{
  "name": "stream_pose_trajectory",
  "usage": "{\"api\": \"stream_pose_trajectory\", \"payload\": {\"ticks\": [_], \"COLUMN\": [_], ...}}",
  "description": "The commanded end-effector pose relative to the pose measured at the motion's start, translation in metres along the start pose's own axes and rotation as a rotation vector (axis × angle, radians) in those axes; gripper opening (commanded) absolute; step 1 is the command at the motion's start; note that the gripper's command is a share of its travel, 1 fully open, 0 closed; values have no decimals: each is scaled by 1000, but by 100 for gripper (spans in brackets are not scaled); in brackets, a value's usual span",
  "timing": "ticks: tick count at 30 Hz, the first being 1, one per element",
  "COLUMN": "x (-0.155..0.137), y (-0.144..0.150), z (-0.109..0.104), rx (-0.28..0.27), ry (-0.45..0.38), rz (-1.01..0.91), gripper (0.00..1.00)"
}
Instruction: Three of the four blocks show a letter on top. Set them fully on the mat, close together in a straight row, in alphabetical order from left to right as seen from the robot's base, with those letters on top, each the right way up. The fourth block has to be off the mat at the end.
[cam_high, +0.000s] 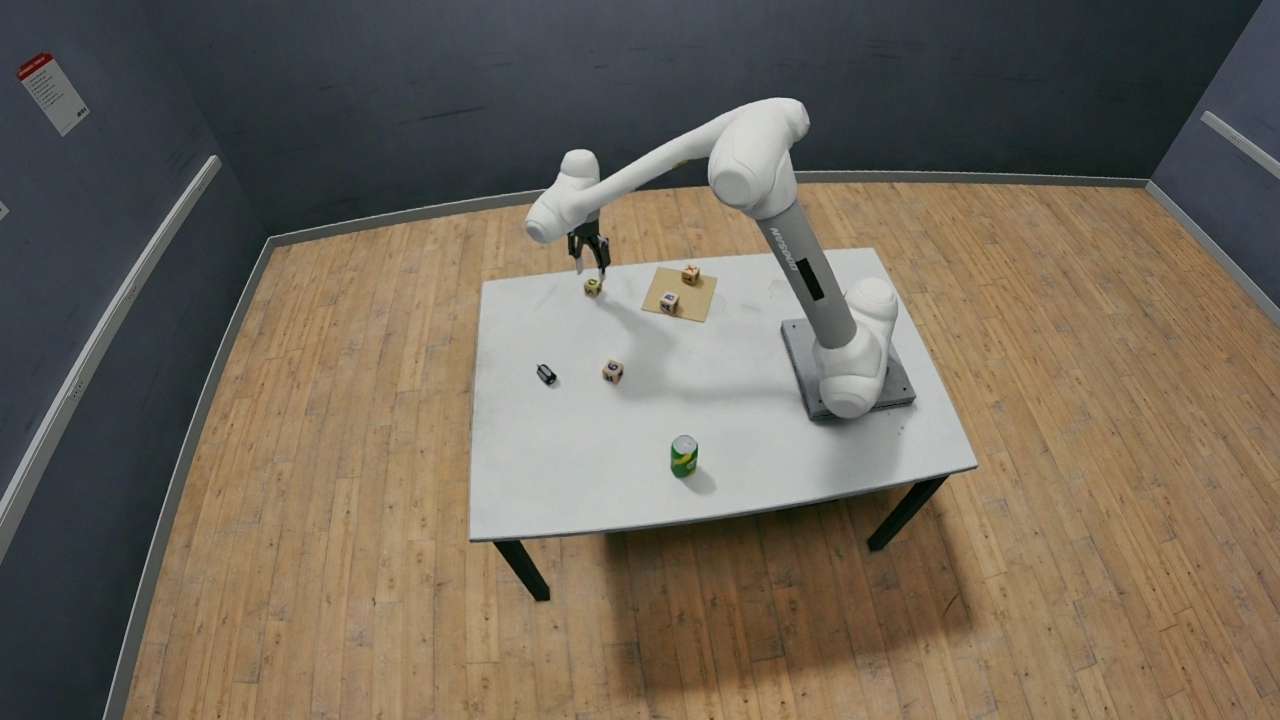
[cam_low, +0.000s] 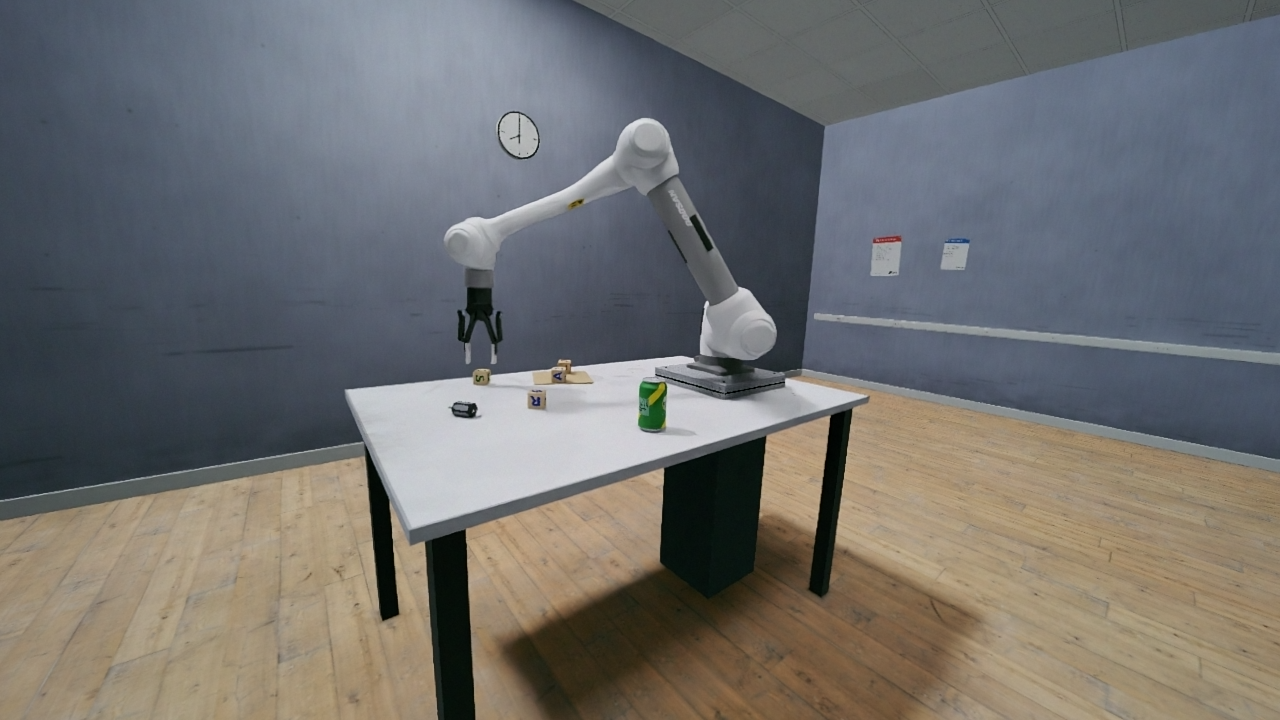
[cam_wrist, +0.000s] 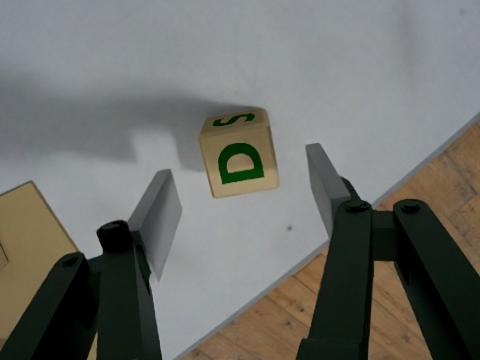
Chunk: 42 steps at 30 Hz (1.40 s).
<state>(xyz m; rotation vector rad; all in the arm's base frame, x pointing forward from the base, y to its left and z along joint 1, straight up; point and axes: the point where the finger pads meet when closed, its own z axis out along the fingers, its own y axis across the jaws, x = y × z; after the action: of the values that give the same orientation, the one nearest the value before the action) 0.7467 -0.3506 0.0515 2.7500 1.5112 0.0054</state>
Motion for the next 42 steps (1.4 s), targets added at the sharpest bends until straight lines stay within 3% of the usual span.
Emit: {"api": "stream_pose_trajectory", "payload": {"ticks": [1,42], "x": [1,1], "y": [-2,-2], "z": [10,14], "rx": [4,4], "ry": [0,0], "rz": [0,0], "gripper": [55,55]}}
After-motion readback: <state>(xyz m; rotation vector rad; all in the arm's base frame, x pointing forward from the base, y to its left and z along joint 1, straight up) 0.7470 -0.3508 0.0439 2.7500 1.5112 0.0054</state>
